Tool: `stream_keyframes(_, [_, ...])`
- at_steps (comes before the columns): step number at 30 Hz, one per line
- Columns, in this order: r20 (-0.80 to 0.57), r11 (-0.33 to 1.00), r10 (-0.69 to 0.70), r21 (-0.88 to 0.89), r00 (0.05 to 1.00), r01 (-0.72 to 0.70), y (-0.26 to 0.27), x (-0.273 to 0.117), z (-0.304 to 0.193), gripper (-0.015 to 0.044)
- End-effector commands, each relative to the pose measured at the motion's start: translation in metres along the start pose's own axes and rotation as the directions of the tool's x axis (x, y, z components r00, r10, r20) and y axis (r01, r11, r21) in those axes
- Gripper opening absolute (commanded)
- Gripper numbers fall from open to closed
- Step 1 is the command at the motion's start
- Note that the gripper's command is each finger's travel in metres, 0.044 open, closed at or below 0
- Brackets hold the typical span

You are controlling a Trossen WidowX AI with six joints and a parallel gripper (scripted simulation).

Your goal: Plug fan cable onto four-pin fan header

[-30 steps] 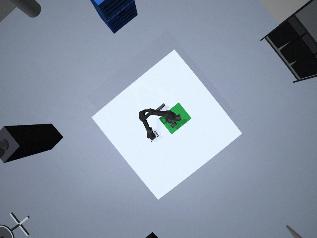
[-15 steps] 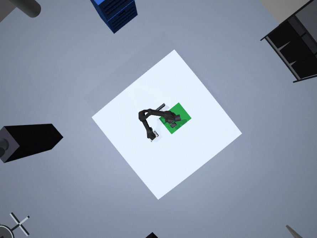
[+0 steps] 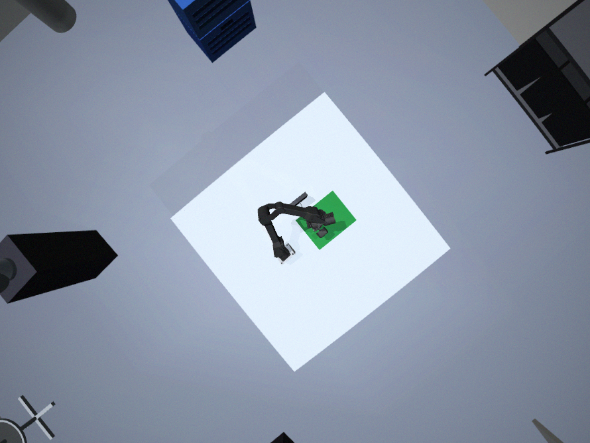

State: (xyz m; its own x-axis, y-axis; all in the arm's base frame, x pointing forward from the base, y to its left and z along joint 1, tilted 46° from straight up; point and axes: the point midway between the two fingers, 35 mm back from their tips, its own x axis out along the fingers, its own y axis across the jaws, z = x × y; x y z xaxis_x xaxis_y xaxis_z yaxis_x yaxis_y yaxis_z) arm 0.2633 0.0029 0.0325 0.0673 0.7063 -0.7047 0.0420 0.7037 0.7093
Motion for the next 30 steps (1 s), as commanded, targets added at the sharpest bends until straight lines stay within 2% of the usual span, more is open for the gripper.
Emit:
stream_keyframes(1, [0.003,1.000,0.005,0.005,1.000,-0.005,0.0004,0.0012,0.0004,0.0000])
stream_keyframes(30, [0.003,1.000,0.005,0.013,1.000,-0.005,0.0006,0.0045,0.0015,0.0000])
